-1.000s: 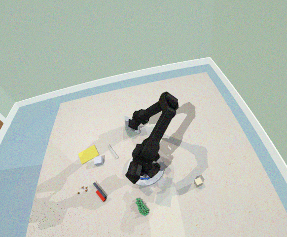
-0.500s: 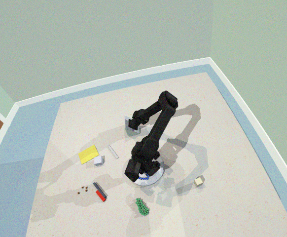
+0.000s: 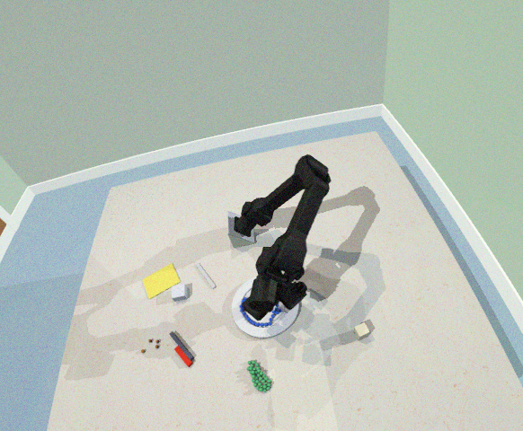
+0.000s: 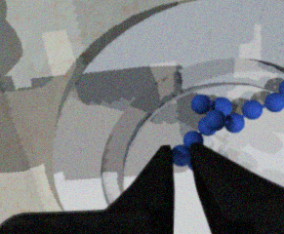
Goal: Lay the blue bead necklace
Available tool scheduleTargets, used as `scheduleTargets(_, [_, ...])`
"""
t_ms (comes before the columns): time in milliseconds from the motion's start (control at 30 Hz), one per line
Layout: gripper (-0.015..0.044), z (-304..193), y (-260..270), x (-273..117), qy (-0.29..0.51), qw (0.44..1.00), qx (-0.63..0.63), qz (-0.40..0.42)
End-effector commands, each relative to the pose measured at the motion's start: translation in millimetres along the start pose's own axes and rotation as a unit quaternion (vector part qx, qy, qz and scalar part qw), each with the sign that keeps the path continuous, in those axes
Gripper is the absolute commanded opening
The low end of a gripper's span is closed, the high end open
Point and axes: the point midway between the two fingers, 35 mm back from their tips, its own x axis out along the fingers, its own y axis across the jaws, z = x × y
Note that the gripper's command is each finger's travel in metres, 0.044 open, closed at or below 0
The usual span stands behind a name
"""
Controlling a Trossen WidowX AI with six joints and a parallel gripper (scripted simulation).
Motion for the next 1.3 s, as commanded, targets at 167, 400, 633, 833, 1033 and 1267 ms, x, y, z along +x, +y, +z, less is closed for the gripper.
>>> scheduleTargets(167, [0.0,0.0,27.2,2.3,-0.001,1.0,0.004,0.006])
scheduleTargets(400, [0.0,0.0,29.2,2.3,-0.001,1.0,0.004,0.006])
scheduleTargets(633, [0.0,0.1,29.2,11.1,-0.001,1.0,0.004,0.006])
scheduleTargets(833, [0.0,0.1,29.5,18.3,-0.001,1.0,0.004,0.007])
scheduleTargets(1033, [0.0,0.1,29.5,18.3,-0.001,1.0,0.004,0.007])
scheduleTargets(1267, [0.0,0.1,29.5,18.3,-0.001,1.0,0.004,0.007])
